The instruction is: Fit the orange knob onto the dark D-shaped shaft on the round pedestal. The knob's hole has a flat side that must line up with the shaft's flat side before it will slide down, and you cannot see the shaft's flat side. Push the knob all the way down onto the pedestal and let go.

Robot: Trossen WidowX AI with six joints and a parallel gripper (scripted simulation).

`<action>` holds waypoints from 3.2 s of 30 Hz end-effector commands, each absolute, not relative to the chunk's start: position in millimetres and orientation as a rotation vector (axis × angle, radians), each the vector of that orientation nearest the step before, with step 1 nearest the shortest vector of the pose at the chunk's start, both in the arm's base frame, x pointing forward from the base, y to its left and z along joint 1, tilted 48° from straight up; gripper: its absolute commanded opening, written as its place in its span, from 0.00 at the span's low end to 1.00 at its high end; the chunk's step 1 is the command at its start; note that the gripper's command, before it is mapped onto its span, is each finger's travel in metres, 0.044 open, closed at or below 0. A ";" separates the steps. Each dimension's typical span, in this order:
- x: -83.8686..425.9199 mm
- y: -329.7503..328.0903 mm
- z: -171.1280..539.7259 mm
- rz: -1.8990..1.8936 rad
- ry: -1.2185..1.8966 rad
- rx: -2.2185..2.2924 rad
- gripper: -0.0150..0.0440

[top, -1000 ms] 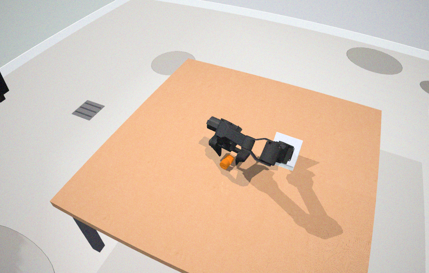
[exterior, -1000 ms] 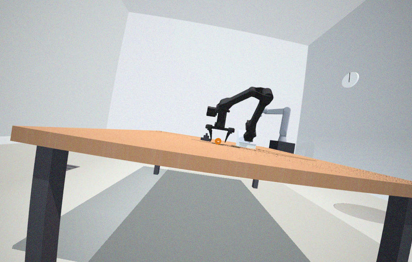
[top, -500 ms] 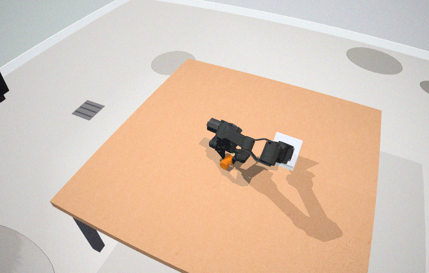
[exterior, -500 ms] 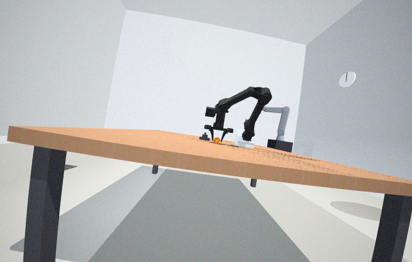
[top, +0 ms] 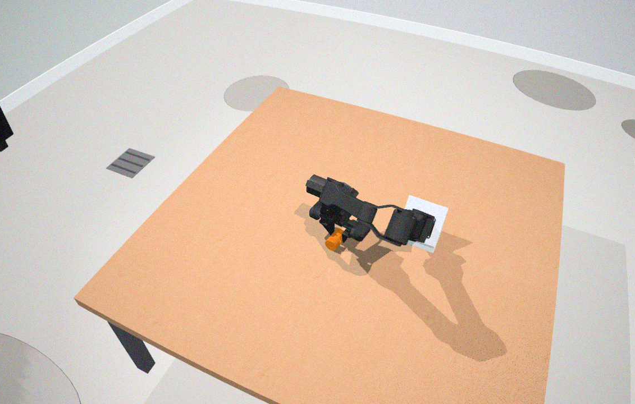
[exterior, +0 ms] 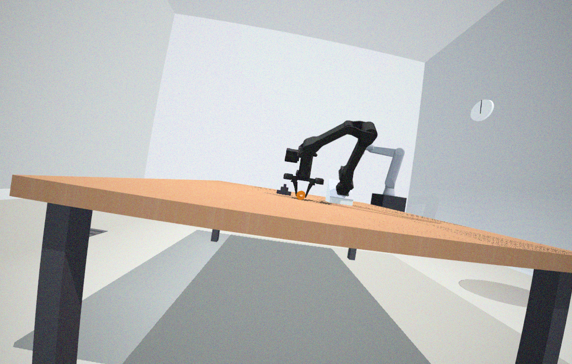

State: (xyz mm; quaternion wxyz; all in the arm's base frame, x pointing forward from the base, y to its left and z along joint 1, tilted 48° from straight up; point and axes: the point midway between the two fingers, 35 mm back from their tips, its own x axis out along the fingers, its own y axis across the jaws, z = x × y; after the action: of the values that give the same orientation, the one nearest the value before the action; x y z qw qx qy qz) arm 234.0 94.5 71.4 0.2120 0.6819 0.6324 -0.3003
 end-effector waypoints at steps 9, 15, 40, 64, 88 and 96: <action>234.8 94.7 80.7 -0.945 1.671 1.786 0.56; 235.5 95.6 87.5 -1.020 1.606 1.708 0.56; 238.8 106.5 113.2 -1.280 1.328 1.371 0.56; 242.3 125.8 131.8 -1.468 1.041 1.031 0.56; 243.0 131.8 135.8 -1.497 0.976 0.953 0.69; 243.0 131.8 135.8 -1.497 0.976 0.953 0.69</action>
State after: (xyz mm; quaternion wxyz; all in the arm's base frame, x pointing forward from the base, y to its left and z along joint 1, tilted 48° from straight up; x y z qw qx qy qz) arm 243.0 131.9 135.9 0.5294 0.3992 0.4091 -0.6270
